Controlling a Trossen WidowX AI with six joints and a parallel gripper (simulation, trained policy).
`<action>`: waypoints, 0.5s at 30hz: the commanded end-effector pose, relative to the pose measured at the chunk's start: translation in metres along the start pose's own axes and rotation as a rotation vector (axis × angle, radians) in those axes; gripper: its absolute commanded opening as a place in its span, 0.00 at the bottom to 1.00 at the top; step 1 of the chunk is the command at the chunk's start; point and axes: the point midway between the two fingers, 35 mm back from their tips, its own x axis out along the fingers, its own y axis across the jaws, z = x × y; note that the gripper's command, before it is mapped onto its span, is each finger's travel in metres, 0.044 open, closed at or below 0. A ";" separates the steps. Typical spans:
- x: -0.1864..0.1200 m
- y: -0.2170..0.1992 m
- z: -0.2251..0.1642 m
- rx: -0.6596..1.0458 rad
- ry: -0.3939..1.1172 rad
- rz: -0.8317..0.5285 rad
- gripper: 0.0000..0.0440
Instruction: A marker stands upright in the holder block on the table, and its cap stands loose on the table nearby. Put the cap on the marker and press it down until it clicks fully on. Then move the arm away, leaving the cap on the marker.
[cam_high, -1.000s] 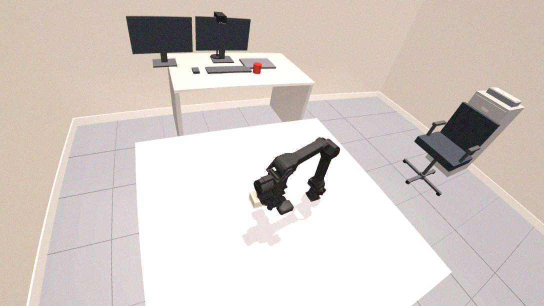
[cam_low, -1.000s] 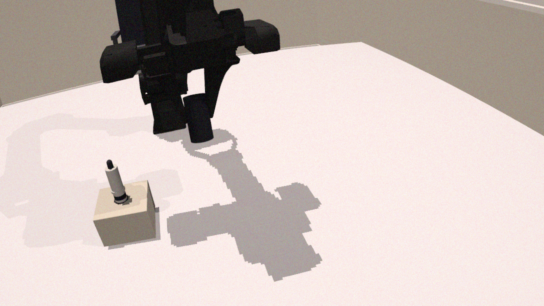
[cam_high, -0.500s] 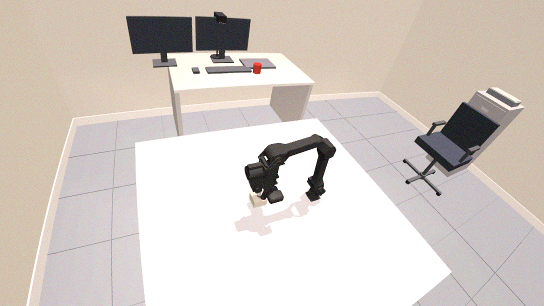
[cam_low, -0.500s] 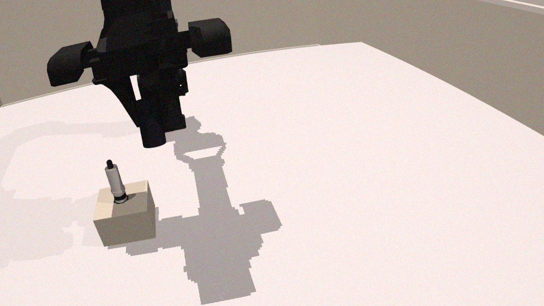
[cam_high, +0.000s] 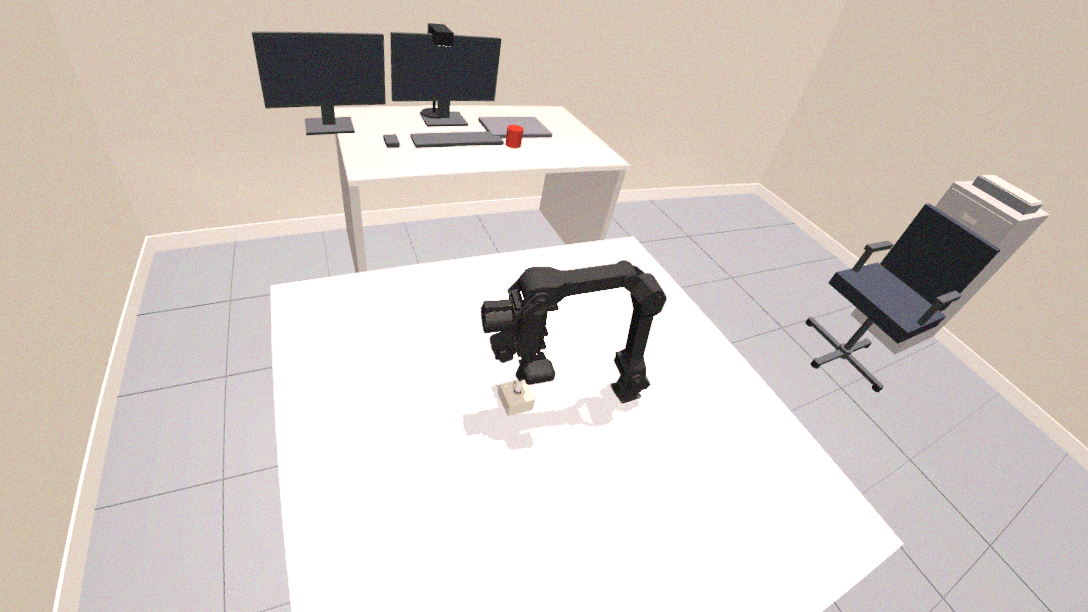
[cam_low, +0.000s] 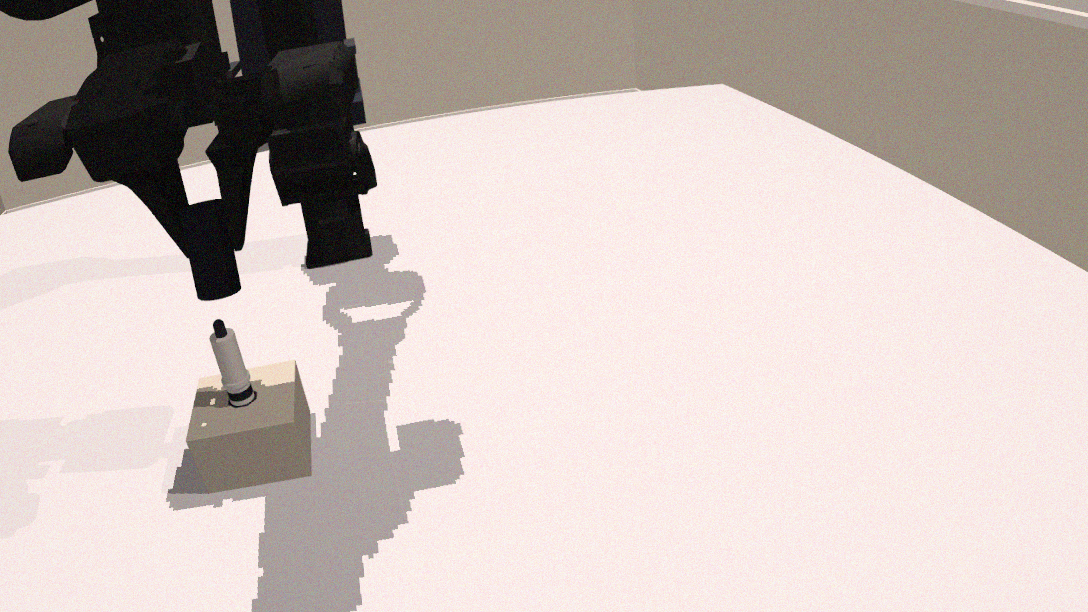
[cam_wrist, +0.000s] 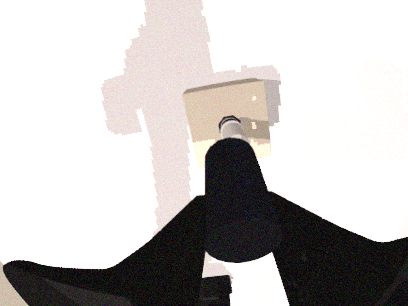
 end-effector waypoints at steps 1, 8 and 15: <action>0.000 -0.006 0.000 0.012 0.007 0.008 0.00; 0.012 -0.008 0.000 0.021 0.037 0.020 0.00; 0.026 -0.008 0.000 0.023 0.059 0.026 0.00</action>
